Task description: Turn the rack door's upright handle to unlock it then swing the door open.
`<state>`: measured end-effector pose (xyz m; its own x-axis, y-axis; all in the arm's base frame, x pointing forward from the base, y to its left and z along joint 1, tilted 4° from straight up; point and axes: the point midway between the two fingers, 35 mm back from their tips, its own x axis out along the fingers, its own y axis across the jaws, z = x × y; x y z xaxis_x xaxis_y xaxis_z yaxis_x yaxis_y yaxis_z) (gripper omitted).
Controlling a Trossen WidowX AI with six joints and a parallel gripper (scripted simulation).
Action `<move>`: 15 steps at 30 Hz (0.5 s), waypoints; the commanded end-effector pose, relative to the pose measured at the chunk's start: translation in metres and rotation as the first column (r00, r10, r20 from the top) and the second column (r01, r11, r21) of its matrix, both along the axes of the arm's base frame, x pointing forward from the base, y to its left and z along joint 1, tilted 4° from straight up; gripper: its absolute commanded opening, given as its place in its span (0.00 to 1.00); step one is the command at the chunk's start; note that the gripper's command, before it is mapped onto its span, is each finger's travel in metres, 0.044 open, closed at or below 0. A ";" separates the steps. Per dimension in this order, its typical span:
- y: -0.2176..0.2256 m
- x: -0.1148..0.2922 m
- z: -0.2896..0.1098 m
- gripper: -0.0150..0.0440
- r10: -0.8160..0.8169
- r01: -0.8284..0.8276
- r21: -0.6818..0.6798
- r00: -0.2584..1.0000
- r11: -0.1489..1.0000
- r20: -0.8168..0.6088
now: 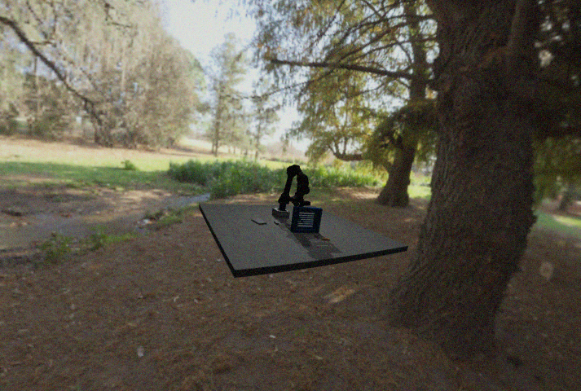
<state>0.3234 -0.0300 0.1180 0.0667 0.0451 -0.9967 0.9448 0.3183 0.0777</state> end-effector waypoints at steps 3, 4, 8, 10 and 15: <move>0.001 0.000 -0.001 0.30 -0.286 0.286 0.023 0.958 0.958 -0.019; 0.001 0.000 -0.001 0.30 -0.333 0.333 0.026 0.943 0.943 -0.022; 0.001 0.000 -0.001 0.30 -0.510 0.511 0.033 0.859 0.859 -0.037; 0.001 0.000 -0.001 0.30 -0.591 0.593 0.035 0.805 0.805 -0.045; 0.001 0.000 -0.001 0.30 -0.719 0.721 0.038 0.692 0.692 -0.059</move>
<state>0.3223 -0.0288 0.1175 0.0614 0.0466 -0.9970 0.9315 -0.3616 0.0405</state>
